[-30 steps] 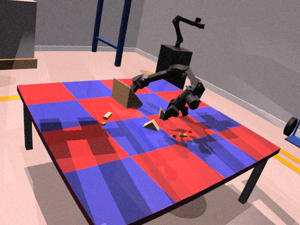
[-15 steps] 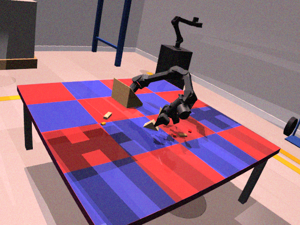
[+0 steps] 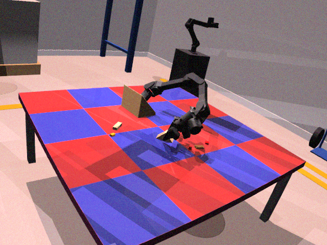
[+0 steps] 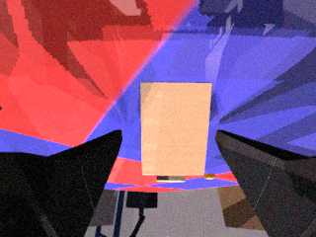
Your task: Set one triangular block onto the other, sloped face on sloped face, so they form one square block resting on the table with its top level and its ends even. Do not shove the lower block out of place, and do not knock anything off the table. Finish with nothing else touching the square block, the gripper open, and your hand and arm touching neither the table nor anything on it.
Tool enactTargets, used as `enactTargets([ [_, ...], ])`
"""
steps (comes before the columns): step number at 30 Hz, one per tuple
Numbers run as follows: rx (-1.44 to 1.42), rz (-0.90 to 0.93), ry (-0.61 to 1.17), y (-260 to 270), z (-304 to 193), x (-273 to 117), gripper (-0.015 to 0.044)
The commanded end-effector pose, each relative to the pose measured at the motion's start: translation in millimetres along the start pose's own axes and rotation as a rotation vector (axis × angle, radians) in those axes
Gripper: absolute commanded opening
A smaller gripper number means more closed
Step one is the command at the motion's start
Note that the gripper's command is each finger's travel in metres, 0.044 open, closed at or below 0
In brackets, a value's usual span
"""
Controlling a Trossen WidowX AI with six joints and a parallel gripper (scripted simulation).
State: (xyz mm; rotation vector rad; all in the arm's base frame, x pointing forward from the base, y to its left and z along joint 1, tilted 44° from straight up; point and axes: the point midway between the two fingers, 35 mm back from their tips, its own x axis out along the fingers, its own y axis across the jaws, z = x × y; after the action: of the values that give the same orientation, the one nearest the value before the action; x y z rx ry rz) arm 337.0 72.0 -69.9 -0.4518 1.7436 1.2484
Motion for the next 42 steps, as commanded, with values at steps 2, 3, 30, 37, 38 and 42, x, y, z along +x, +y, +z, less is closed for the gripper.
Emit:
enactTargets([
  [2, 0.0, -0.001, -0.001, 0, 0, 0, 0.0309],
  [3, 0.0, -0.001, -0.001, 0, 0, 0, 0.0282],
  [30, 0.001, -0.004, 0.001, -3, -29, -46, 0.0],
  [37, 0.002, -0.004, 0.002, -1, -50, -73, 0.0],
  [38, 0.002, -0.003, 0.002, -1, -53, -77, 0.0],
  [42, 0.002, -0.003, 0.003, 0, -58, -83, 0.0],
])
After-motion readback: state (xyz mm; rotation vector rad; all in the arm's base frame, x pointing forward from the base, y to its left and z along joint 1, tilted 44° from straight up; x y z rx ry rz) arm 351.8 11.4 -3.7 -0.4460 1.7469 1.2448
